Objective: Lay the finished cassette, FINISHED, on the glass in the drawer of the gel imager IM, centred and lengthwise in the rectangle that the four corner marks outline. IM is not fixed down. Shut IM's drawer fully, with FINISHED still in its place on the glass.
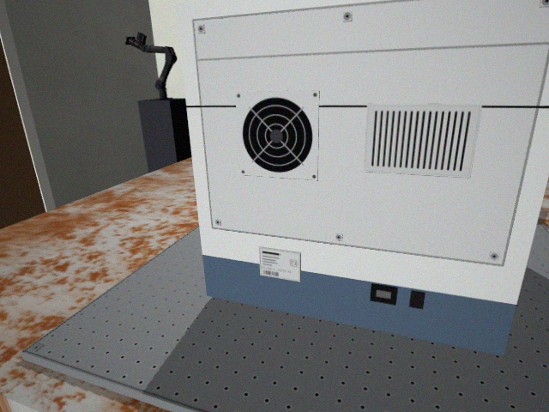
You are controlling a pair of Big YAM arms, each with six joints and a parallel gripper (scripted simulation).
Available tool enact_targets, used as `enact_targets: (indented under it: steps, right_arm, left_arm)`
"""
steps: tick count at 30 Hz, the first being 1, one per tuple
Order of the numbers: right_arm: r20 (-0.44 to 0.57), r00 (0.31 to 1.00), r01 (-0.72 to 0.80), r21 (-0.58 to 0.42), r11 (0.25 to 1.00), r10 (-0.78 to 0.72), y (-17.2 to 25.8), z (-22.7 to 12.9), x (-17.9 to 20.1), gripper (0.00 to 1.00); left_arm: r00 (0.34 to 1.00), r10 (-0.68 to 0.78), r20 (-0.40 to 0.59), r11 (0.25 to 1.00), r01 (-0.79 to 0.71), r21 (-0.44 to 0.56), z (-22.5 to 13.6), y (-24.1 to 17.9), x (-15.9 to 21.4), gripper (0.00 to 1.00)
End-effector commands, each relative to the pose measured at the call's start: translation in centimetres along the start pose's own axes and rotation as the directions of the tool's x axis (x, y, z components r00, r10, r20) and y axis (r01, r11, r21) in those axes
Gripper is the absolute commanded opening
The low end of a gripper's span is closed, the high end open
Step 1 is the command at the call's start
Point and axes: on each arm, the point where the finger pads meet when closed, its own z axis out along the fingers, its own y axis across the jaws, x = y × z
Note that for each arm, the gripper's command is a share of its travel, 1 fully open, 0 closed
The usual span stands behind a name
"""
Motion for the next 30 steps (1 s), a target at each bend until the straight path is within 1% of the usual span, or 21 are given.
enact_targets:
  steps: [1, 2, 7, 10, 14, 18, 20, 23, 25, 28, 30]
  right_arm:
    - [0.035, 0.999, -0.012, 0.012, 1.000, 0.011, -0.8, -0.2, -1.0, 0.00]
    - [0.034, 0.999, -0.010, 0.011, 1.000, 0.010, -0.7, -0.2, -0.9, 0.04]
    - [0.034, 0.999, -0.010, 0.011, 1.000, 0.010, -0.7, -0.2, -0.9, 0.04]
    - [0.034, 0.999, -0.010, 0.011, 1.000, 0.010, -0.7, -0.2, -0.9, 0.04]
    - [0.031, 0.999, -0.014, 0.010, 1.000, 0.013, -0.7, -0.3, -1.1, 0.04]
    - [0.031, 0.999, -0.014, 0.010, 1.000, 0.013, -0.7, -0.3, -1.1, 0.04]
    - [0.031, 0.999, -0.014, 0.010, 1.000, 0.013, -0.7, -0.3, -1.1, 0.04]
    - [0.031, 0.999, -0.014, 0.010, 1.000, 0.013, -0.7, -0.3, -1.1, 0.04]
    - [0.031, 0.999, -0.014, 0.010, 1.000, 0.013, -0.7, -0.3, -1.1, 0.04]
    - [0.031, 0.999, -0.014, 0.010, 1.000, 0.013, -0.7, -0.3, -1.1, 0.04]
    - [0.031, 0.999, -0.014, 0.010, 1.000, 0.013, -0.7, -0.3, -1.1, 0.04]
  left_arm:
    - [0.999, 0.008, 0.031, 0.998, -0.006, -0.059, -3.0, 1.2, -1.8, 1.00]
    - [0.999, 0.002, 0.033, 0.998, 0.001, -0.063, -3.1, 0.8, -1.8, 1.00]
    - [0.999, -0.003, 0.047, 0.995, 0.008, -0.096, -4.1, 0.8, -2.4, 1.00]
    - [0.999, -0.002, 0.042, 0.996, 0.006, -0.085, -5.1, 0.5, -2.2, 1.00]
    - [0.999, -0.007, 0.054, 0.993, 0.013, -0.117, -7.7, 2.3, -2.6, 1.00]
    - [0.999, -0.009, 0.050, 0.994, 0.015, -0.109, -9.7, 2.5, -1.7, 1.00]
    - [0.999, -0.006, 0.051, 0.994, 0.011, -0.110, -10.7, 2.3, -2.1, 1.00]
    - [0.999, -0.007, 0.053, 0.994, 0.013, -0.113, -11.2, 2.2, -2.3, 1.00]
    - [0.999, -0.004, 0.049, 0.995, 0.009, -0.102, -11.1, 1.1, -2.2, 1.00]
    - [0.998, -0.006, 0.057, 0.993, 0.013, -0.120, -12.8, 2.1, -2.5, 1.00]
    - [0.999, -0.006, 0.052, 0.994, 0.011, -0.110, -12.8, 2.4, -2.1, 1.00]
